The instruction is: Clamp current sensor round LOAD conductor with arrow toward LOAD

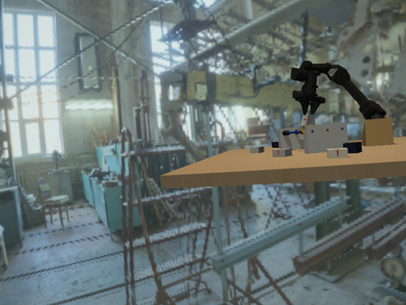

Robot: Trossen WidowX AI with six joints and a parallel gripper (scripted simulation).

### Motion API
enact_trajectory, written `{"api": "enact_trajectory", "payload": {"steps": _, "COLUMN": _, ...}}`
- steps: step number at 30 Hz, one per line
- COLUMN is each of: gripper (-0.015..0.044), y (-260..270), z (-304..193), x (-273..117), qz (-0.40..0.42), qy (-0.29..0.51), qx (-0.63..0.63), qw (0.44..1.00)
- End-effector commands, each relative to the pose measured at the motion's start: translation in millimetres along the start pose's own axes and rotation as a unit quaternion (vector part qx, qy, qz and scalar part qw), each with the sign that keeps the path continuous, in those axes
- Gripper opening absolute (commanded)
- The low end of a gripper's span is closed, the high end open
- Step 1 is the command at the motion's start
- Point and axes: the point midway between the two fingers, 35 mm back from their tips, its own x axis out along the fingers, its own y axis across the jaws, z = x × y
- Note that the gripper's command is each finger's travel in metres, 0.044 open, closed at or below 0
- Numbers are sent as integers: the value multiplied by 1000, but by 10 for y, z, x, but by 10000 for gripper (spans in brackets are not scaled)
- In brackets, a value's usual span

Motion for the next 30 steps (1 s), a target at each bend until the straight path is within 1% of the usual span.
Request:
{"api": "enact_trajectory", "payload": {"steps": 1, "gripper": 0, "y": 121, "z": 20, "x": 3, "qz": 14, "qy": -8, "qx": 68, "qw": 998}}
{"api": "enact_trajectory", "payload": {"steps": 11, "gripper": 0, "y": 397, "z": 15, "x": 62, "qz": 44, "qy": -14, "qx": 247, "qw": 968}}
{"api": "enact_trajectory", "payload": {"steps": 17, "gripper": 0, "y": 405, "z": 17, "x": 89, "qz": 45, "qy": -14, "qx": 251, "qw": 967}}
{"api": "enact_trajectory", "payload": {"steps": 30, "gripper": 0, "y": 429, "z": 31, "x": 294, "qz": 45, "qy": -14, "qx": 251, "qw": 967}}
